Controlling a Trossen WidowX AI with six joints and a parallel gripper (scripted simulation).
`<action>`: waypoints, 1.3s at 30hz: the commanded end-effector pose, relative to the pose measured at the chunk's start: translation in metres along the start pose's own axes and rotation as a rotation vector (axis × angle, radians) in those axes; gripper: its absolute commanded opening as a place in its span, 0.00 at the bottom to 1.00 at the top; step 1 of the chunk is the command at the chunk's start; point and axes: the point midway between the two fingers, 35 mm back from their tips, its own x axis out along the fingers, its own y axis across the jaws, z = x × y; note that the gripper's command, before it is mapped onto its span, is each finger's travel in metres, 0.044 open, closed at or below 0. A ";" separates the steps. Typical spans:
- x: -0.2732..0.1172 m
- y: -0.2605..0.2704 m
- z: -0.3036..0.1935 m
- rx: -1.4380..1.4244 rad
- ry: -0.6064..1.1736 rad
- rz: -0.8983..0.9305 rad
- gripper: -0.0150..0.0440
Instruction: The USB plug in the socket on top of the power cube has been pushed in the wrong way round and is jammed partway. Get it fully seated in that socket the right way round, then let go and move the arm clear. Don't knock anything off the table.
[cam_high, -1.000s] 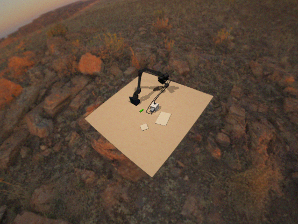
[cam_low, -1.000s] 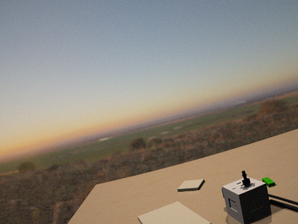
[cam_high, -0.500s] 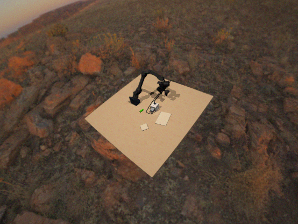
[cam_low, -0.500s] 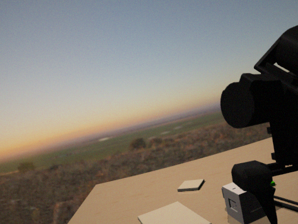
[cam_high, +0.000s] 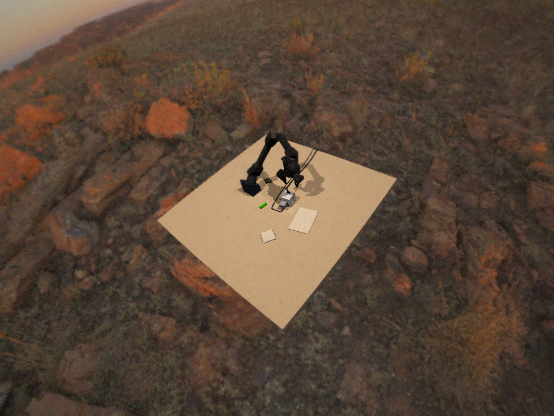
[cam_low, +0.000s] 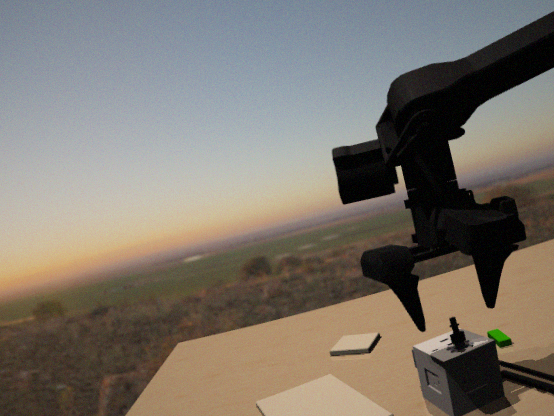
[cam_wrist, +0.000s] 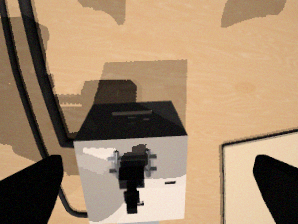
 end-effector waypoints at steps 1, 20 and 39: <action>-0.012 0.014 -0.038 -0.054 -0.020 0.023 1.00; -0.003 0.013 -0.039 -0.055 -0.020 0.023 1.00; 0.016 0.013 -0.039 -0.055 -0.021 0.023 1.00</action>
